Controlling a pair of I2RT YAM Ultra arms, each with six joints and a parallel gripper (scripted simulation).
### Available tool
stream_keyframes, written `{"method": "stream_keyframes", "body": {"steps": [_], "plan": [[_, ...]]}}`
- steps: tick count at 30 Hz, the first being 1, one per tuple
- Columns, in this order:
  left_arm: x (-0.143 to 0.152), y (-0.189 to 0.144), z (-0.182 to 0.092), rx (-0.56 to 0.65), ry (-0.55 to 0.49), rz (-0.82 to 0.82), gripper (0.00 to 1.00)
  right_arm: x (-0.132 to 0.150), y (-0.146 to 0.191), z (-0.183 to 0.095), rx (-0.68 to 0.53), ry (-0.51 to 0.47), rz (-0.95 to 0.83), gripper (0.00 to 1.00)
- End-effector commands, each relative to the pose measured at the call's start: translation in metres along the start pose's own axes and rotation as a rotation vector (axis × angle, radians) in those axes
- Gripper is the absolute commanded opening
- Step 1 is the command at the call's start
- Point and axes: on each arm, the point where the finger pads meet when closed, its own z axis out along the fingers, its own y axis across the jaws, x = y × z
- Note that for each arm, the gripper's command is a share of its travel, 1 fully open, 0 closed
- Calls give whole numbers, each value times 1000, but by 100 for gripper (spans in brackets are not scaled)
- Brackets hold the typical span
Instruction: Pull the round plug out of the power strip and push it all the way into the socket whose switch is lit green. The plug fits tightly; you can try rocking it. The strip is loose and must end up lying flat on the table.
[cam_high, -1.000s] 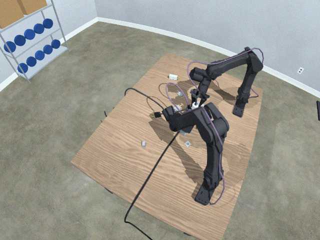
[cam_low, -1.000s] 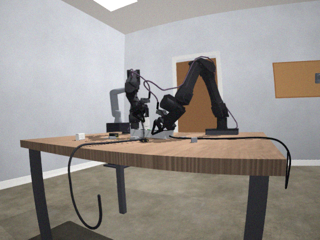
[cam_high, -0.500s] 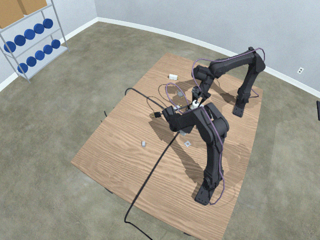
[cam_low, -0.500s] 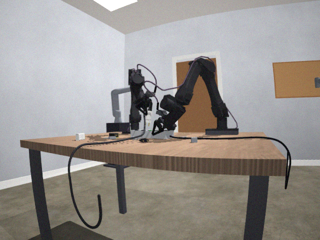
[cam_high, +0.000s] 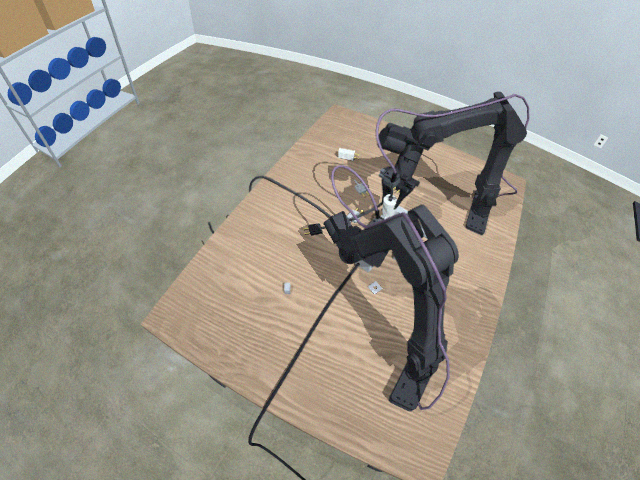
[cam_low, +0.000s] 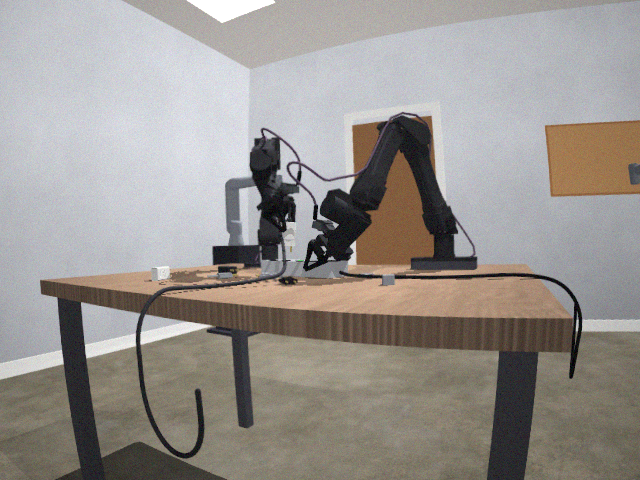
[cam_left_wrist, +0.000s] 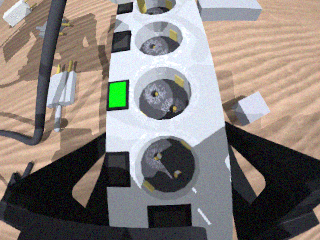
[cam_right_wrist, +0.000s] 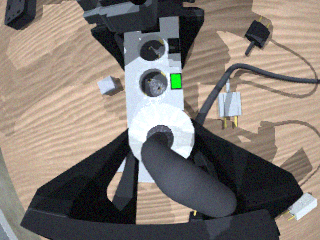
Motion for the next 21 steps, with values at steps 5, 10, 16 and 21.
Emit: {"method": "stream_keyframes", "body": {"steps": [5,10,16,21], "plan": [[6,-1,0,15,8,-23,73,-6,-5,-11,14,0,-24,35],[7,-2,0,16,9,-26,73,-6,-5,-11,14,0,-23,35],[7,-2,1,17,10,-26,73,-6,-5,-11,14,0,-21,35],[-2,3,-3,2,-11,1,73,-11,-3,-18,17,-14,-27,35]]}}
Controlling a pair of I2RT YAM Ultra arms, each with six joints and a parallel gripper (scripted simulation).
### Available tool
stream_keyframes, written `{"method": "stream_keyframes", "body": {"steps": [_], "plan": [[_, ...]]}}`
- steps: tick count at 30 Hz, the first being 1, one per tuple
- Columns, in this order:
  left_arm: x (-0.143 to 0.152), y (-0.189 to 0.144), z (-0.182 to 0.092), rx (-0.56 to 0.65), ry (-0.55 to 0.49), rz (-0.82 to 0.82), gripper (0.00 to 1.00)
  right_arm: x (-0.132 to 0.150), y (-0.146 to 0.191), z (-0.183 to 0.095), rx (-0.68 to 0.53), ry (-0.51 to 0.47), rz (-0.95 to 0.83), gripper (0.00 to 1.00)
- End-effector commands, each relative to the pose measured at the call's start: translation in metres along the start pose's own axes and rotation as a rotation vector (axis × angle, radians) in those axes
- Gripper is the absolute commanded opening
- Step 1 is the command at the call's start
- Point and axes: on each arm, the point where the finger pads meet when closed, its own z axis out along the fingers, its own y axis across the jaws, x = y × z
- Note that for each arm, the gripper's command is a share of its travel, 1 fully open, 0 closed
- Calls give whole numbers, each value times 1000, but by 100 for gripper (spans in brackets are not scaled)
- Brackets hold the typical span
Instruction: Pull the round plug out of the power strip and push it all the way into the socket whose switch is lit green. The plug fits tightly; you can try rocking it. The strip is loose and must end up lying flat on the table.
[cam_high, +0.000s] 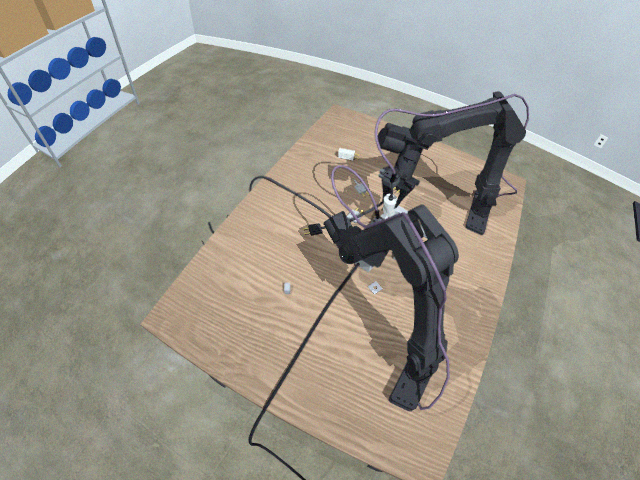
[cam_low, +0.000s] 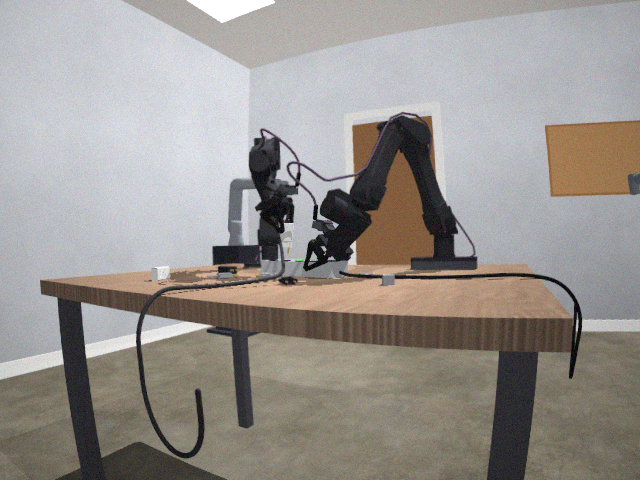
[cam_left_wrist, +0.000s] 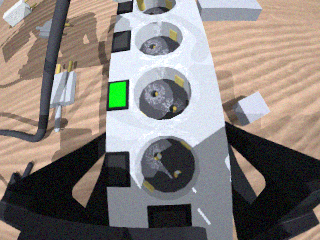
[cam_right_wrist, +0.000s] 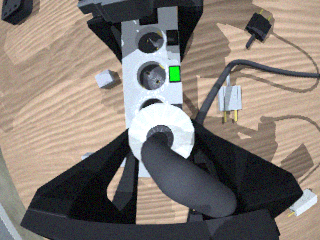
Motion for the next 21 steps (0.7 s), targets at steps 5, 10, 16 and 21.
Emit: {"method": "stream_keyframes", "body": {"steps": [5,10,16,21], "plan": [[-13,9,-8,-18,-33,33,73,-31,0,-46,26,-49,-32,35],[-16,4,-16,-17,-33,31,100,-34,0,-53,27,-48,-31,35],[-19,0,-31,-24,-39,39,100,-31,-1,-47,13,-37,-22,35],[-32,17,-59,-56,-53,75,100,-31,-1,-47,13,-37,-22,35]]}}
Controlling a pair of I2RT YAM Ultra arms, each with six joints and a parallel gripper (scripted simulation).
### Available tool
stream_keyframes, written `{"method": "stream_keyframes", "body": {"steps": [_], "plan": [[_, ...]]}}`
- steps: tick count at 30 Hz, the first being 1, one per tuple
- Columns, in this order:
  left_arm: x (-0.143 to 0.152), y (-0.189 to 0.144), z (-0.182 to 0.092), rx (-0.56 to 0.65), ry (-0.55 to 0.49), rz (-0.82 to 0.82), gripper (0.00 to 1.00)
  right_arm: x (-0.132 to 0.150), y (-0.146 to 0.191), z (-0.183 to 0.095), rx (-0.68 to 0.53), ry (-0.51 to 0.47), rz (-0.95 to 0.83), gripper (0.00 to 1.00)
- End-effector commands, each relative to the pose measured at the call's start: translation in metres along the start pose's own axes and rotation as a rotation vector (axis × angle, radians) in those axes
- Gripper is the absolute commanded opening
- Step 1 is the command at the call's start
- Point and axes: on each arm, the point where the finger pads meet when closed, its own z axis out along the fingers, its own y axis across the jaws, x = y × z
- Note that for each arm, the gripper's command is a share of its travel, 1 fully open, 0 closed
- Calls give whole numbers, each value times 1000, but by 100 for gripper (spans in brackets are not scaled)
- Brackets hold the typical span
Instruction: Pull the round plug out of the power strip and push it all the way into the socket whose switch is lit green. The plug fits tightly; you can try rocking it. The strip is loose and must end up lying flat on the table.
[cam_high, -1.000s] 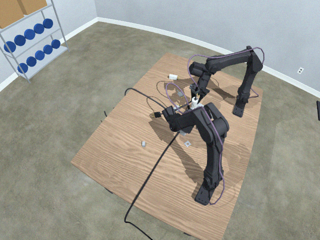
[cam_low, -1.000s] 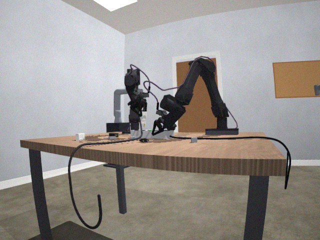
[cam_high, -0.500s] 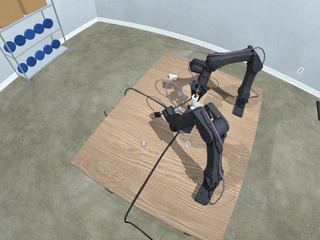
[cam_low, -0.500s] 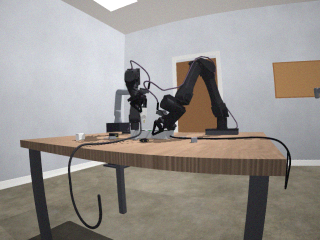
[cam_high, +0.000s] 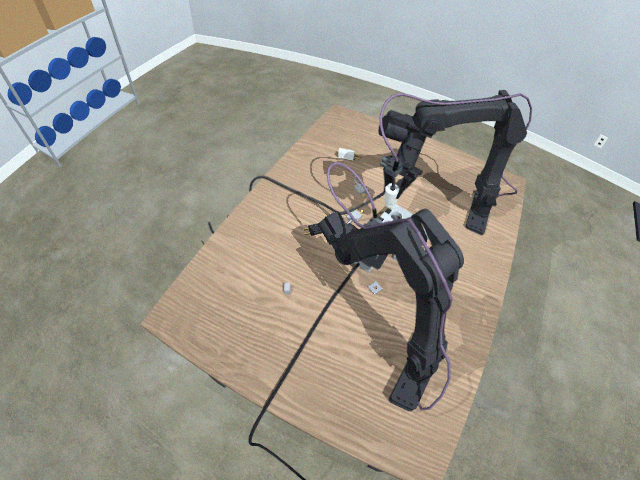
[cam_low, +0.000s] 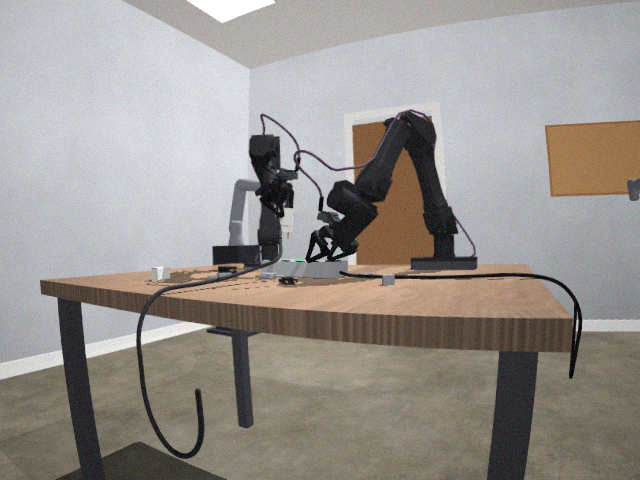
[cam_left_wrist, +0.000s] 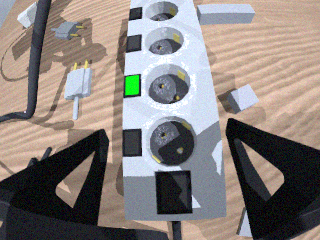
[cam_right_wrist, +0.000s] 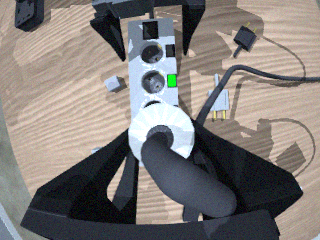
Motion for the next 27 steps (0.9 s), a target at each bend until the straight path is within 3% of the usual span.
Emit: {"method": "stream_keyframes", "body": {"steps": [1,6,15,21,27], "plan": [[-28,15,-40,-35,-46,64,100,-10,0,-11,4,-29,-16,35],[-26,12,-73,-31,-30,51,100,-10,0,-11,4,-29,-16,35],[-35,0,-88,-85,92,-108,100,-6,0,-6,6,-20,-11,35],[-70,-18,-114,-242,178,-265,100,-6,0,-6,6,-20,-11,35],[-102,-41,-141,-390,163,-363,100,-14,-5,-6,23,-31,-3,35]]}}
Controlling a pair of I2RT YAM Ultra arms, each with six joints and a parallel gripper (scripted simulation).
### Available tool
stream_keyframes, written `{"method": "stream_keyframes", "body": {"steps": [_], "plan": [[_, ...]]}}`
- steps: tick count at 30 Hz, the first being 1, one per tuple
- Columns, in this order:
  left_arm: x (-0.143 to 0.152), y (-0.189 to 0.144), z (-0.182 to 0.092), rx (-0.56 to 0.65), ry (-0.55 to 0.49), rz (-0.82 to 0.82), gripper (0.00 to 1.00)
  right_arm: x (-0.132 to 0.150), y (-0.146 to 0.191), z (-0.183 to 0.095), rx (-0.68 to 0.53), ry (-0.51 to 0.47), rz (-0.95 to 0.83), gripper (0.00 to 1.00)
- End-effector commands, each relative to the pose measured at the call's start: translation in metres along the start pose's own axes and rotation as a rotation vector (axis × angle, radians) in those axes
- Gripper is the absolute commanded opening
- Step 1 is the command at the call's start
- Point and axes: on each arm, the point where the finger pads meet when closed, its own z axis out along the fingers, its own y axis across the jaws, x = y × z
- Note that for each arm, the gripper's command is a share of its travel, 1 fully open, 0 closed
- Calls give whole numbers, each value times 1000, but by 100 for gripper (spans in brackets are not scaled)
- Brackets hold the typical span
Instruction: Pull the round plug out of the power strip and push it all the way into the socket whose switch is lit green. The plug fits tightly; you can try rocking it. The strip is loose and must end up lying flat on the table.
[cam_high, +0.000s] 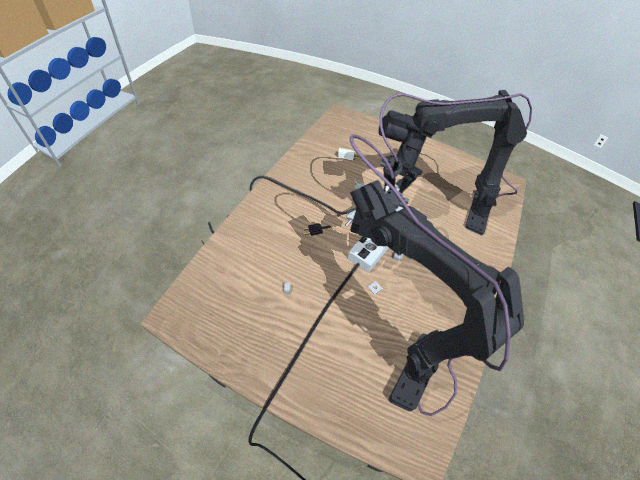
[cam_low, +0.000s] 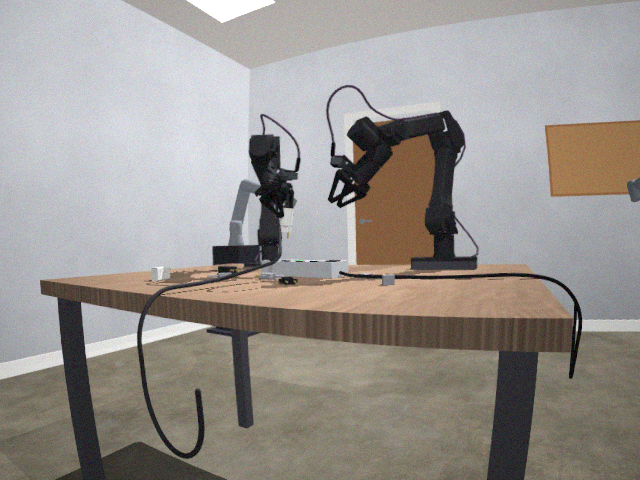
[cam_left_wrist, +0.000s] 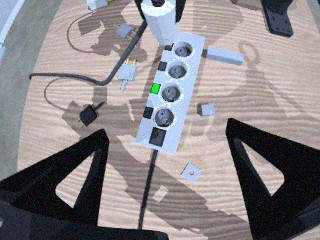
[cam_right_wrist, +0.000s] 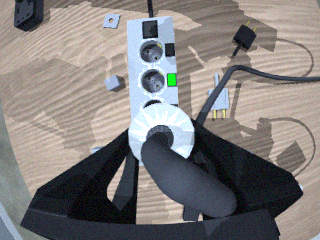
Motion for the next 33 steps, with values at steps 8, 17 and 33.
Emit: {"method": "stream_keyframes", "body": {"steps": [8,17,33], "plan": [[-31,-48,-94,-300,-124,-325,100,-45,-1,17,42,-36,17,35],[-38,-70,-142,-354,-296,-434,100,-59,11,45,24,-40,-19,35],[-46,-80,-161,-341,-381,-434,100,-56,15,53,2,-32,-12,35]]}}
